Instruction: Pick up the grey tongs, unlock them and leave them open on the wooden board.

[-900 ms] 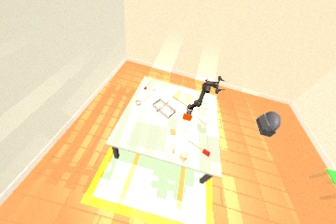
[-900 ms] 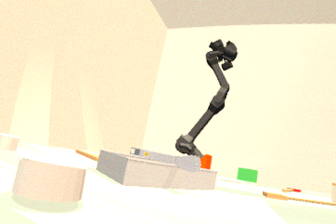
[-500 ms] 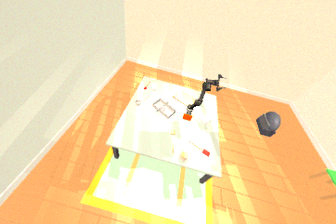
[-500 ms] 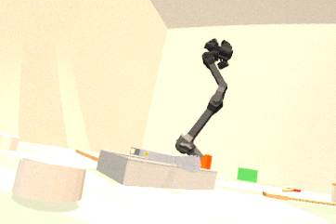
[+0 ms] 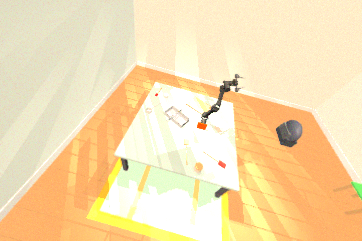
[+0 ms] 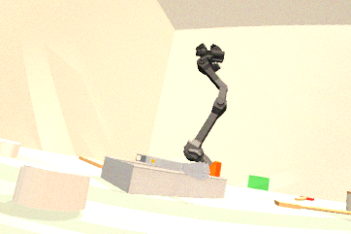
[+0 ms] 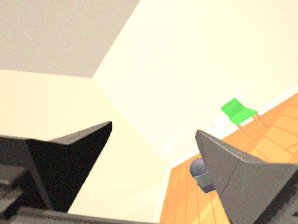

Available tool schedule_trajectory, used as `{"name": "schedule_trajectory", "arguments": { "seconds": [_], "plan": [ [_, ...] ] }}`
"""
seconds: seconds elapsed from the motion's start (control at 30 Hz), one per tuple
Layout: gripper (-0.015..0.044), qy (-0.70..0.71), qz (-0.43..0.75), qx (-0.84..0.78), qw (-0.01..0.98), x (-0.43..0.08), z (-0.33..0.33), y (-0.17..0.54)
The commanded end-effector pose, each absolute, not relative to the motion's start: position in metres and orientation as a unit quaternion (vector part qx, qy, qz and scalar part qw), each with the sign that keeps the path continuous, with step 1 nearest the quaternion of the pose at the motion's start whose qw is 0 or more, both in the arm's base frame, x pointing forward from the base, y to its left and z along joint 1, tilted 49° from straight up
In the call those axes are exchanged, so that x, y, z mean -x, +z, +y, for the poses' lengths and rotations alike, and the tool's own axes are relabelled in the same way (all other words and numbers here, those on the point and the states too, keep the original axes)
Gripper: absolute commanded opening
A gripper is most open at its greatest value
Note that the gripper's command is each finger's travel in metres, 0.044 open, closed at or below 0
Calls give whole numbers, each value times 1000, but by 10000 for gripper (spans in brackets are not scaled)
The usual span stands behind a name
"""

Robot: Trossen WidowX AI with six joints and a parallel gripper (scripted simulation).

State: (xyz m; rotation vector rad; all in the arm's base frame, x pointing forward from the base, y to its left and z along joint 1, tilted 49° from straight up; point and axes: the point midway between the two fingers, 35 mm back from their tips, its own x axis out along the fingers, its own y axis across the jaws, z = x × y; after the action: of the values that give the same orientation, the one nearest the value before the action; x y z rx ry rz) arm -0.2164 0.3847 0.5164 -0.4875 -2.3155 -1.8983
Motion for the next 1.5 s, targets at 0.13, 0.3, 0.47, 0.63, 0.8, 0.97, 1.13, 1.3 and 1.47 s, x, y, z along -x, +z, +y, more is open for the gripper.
{"name": "schedule_trajectory", "arguments": {
  "seconds": [0.13, 0.3, 0.47, 0.63, 0.8, 0.97, 1.13, 1.3, 1.47],
  "plan": [
    [440, -623, -761, 159, 84, 232, 362, 533],
    [440, -627, -753, 162, 113, 242, 338, 551],
    [440, -639, -737, 161, 150, 243, 301, 579],
    [440, -646, -719, 159, 201, 237, 249, 613],
    [440, -640, -717, 160, 225, 235, 231, 625],
    [440, -643, -704, 170, 250, 229, 212, 634],
    [440, -649, -694, 170, 262, 226, 199, 640],
    [440, -652, -685, 173, 275, 221, 186, 647],
    [440, -647, -672, 156, 325, 213, 144, 663]
  ]
}}
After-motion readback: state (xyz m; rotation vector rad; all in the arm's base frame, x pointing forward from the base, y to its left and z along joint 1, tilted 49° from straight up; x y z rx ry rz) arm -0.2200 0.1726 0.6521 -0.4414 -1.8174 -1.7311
